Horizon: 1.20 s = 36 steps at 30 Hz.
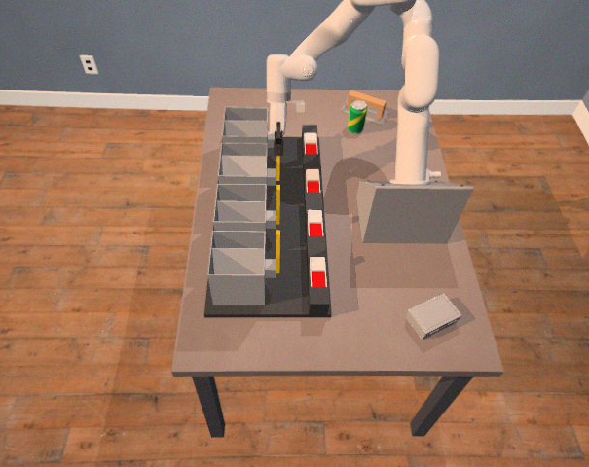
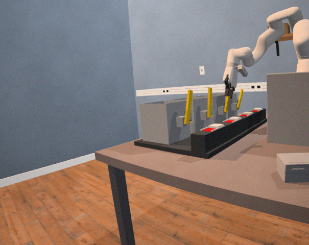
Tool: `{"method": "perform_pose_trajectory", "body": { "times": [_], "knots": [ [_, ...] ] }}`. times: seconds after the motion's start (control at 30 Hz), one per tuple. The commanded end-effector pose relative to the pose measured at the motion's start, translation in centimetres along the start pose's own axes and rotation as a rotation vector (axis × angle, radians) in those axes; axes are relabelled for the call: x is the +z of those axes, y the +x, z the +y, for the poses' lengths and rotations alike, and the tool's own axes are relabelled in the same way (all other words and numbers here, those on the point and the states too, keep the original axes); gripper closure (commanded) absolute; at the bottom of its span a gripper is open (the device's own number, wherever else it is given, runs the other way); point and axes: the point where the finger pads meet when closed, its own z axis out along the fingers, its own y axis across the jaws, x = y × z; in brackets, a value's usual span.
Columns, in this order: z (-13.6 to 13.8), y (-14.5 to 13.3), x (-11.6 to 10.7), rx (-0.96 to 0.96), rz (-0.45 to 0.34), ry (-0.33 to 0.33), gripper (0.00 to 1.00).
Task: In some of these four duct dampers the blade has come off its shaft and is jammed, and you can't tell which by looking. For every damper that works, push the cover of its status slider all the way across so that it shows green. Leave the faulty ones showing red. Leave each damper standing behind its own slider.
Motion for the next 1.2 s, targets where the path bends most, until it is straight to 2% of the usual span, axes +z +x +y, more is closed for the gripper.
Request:
{"method": "perform_pose_trajectory", "body": {
  "times": [0.0, 0.43, 1.17],
  "knots": [
    [-0.2, -0.1, -0.1, -0.001, -0.002, -0.020, 0.81],
    [-1.0, -0.1, -0.1, -0.002, -0.002, -0.105, 0.81],
    [-1.6, -0.1, 0.0, -0.002, -0.002, -0.167, 0.81]
  ]
}}
